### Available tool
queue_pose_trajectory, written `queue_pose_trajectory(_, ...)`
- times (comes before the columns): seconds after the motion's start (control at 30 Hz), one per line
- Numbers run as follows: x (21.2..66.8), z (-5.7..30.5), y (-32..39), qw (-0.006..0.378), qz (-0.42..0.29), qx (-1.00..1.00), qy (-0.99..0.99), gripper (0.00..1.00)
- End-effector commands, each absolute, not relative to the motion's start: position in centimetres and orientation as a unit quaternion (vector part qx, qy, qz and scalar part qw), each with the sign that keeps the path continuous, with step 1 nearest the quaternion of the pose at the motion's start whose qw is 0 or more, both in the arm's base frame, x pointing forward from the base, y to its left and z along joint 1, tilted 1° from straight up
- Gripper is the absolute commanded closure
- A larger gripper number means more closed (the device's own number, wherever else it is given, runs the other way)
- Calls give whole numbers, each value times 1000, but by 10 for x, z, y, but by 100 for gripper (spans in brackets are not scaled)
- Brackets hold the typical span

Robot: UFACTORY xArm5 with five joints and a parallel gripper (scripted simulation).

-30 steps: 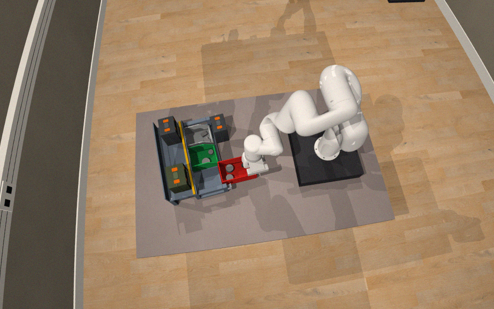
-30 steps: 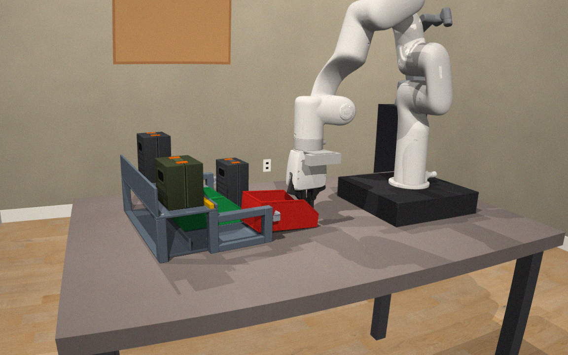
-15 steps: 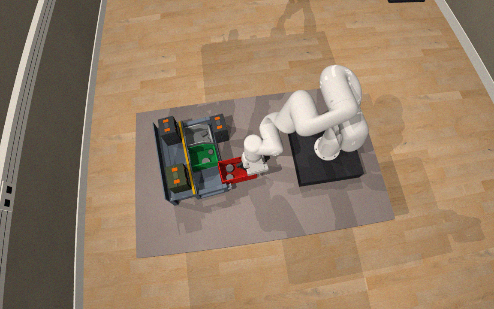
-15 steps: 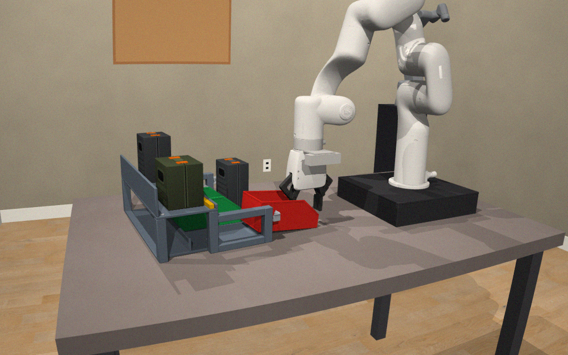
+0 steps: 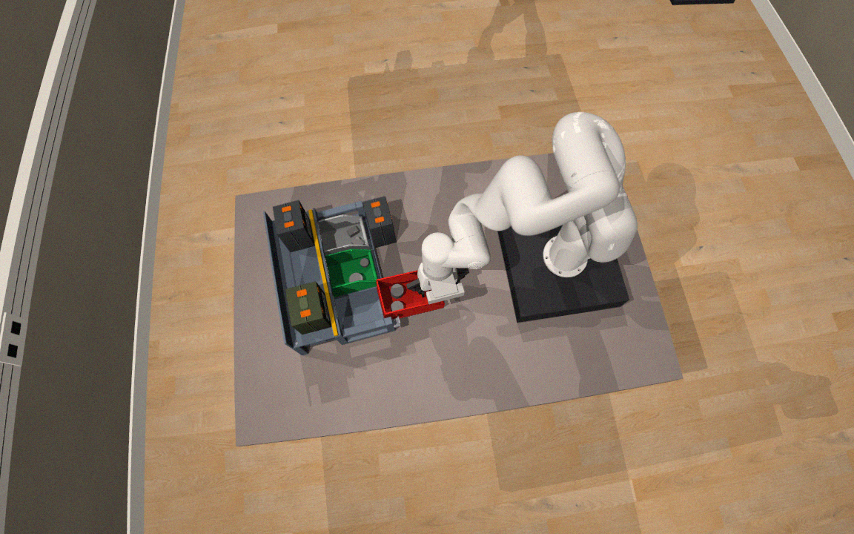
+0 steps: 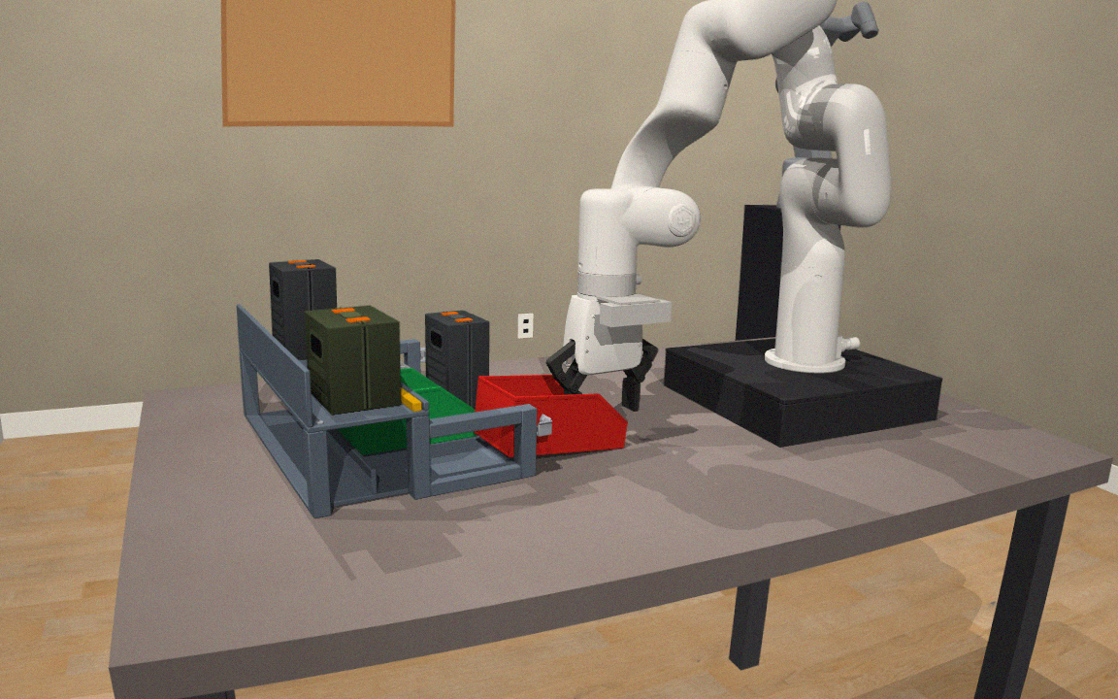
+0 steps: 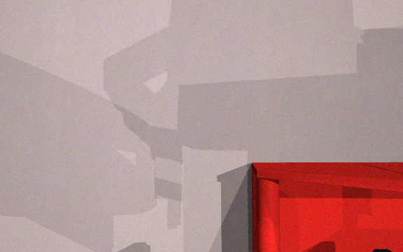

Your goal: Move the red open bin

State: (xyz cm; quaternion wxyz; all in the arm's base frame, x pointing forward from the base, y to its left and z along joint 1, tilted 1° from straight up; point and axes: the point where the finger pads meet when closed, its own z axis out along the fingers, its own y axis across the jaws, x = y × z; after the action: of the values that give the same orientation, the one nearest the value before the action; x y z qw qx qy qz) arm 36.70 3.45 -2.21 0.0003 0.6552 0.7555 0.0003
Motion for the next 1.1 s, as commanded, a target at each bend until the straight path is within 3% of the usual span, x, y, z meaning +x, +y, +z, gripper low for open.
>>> queue_pose_trajectory(0.0,368,-21,35,2,2,655,755,0)
queue_pose_trajectory(1.07,368,-8,35,5,-2,655,755,0)
